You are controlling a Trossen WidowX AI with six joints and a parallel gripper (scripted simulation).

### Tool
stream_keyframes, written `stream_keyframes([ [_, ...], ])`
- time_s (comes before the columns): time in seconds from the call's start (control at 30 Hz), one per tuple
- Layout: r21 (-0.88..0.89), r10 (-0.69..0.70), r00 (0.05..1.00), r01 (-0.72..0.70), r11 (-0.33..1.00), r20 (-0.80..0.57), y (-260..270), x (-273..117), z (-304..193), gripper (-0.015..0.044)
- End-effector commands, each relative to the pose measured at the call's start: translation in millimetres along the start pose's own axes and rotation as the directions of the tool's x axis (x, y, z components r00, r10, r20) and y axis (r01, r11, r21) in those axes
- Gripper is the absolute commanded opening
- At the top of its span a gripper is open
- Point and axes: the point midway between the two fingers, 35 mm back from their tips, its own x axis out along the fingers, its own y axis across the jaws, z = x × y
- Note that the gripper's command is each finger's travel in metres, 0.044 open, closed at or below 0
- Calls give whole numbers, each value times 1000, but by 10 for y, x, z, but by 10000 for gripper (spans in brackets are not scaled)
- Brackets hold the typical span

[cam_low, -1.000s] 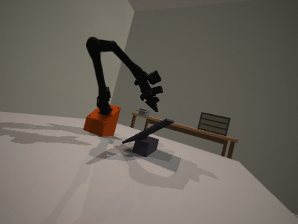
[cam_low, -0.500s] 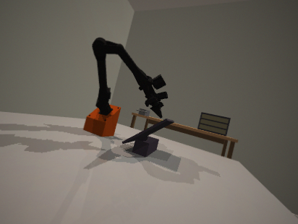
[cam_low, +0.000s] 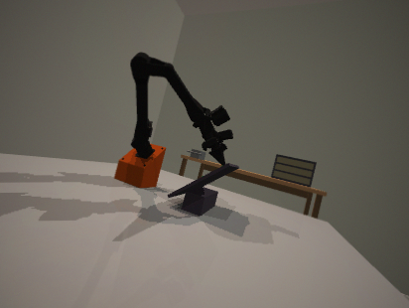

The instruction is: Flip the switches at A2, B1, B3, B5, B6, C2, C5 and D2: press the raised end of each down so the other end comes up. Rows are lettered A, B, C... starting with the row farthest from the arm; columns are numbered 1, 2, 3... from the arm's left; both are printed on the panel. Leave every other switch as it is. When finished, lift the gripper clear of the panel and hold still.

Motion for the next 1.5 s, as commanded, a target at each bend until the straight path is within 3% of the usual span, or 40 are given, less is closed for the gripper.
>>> stream_keyframes([
  [0.0,-6,5,1000,-5,1000,0,15,46,-6,0],
  [1.47,-6,5,1000,-5,1000,0,14,86,-5,0],
])
